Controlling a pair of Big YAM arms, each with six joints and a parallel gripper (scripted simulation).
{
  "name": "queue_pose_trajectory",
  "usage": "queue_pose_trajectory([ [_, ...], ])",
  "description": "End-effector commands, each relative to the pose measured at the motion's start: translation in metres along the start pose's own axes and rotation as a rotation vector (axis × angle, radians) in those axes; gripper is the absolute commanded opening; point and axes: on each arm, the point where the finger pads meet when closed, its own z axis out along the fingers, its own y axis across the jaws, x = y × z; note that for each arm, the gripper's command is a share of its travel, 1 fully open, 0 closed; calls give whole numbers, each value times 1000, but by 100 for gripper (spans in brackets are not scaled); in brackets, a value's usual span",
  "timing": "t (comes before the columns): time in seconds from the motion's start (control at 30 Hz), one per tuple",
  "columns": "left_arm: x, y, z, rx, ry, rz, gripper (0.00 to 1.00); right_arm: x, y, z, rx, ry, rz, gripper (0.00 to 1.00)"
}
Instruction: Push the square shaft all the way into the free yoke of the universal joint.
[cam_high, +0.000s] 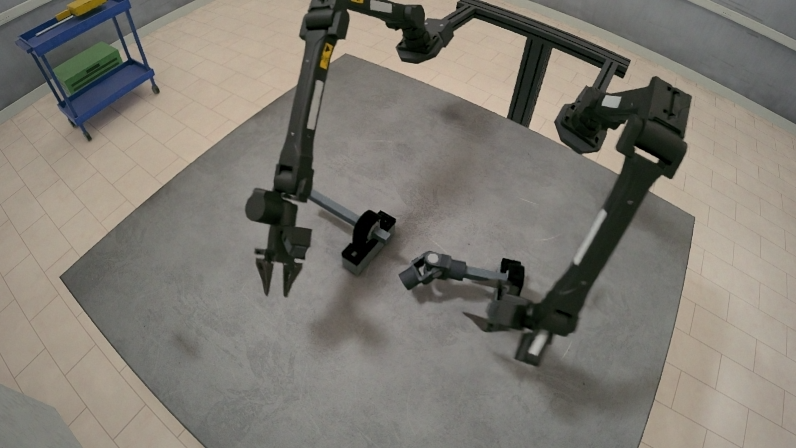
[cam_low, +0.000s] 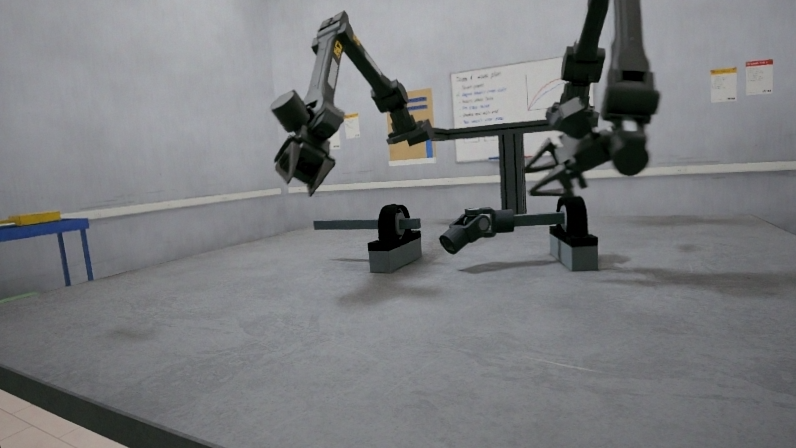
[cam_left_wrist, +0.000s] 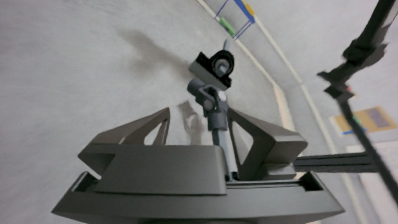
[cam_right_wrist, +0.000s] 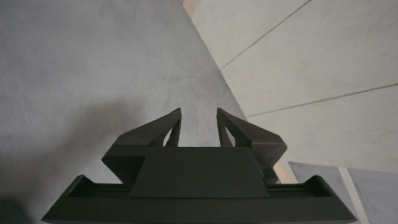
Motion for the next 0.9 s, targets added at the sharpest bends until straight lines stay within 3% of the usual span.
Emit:
queue_pose_trajectory([
  [0.0,-11,6,22,13,15,-214,75,31,0,-28,-53,88,-91,47],
  [0.17,-29,6,78,58,120,-408,75,96,35,-79,-207,270,-162,47],
  [0.4,-26,17,138,18,339,-620,75,161,83,-160,-432,455,-257,47],
  [0.47,-26,17,138,18,339,-620,75,161,83,-160,-432,455,-257,47],
  [0.67,-4,19,172,-61,604,-814,75,206,128,-247,-662,582,-338,47],
  [0.87,12,16,182,-118,794,-893,75,223,149,-294,-773,645,-355,47],
])
